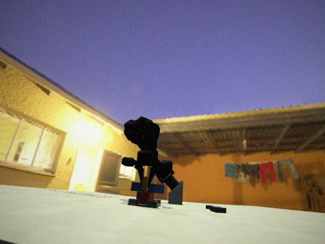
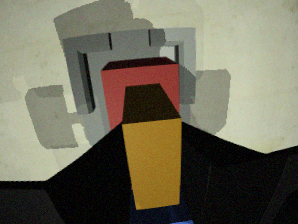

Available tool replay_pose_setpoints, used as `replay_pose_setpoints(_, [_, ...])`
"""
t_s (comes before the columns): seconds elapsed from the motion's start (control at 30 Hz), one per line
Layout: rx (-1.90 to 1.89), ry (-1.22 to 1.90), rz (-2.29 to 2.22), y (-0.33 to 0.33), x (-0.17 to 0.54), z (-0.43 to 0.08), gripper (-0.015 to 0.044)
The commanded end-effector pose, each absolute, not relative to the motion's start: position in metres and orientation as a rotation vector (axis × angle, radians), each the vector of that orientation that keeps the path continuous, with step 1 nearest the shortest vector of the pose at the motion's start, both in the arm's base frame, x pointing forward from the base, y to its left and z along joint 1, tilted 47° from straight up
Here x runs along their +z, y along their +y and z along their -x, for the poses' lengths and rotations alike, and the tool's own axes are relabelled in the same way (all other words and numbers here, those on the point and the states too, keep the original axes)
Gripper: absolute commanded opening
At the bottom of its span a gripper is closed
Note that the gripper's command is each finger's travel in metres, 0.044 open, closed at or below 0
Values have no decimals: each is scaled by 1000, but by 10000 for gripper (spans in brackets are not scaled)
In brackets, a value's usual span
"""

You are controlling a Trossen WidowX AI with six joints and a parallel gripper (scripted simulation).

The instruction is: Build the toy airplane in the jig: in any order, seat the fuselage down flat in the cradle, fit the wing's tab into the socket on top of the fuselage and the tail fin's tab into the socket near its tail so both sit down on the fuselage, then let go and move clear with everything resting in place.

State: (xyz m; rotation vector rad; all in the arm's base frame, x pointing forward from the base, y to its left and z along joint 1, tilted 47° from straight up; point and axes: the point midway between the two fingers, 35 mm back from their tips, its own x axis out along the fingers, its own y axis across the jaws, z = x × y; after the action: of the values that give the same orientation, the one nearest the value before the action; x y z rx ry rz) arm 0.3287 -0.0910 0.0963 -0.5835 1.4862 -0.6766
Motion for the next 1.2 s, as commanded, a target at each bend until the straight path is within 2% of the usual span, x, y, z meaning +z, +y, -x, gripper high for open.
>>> replay_pose_setpoints(0.0, [-678,1486,582,-91,96,-329,52])
replay_pose_setpoints(0.07, [-678,1486,582,-91,96,-329,0])
replay_pose_setpoints(0.17, [-678,1486,582,-91,96,-329,0])
replay_pose_setpoints(0.5, [-678,1486,582,-91,96,-329,260])
replay_pose_setpoints(0.77, [-677,1486,582,-89,98,-329,260])
replay_pose_setpoints(1.0, [-674,1484,588,-26,156,-331,260])
replay_pose_setpoints(1.17, [-674,1484,588,-25,159,-334,260])
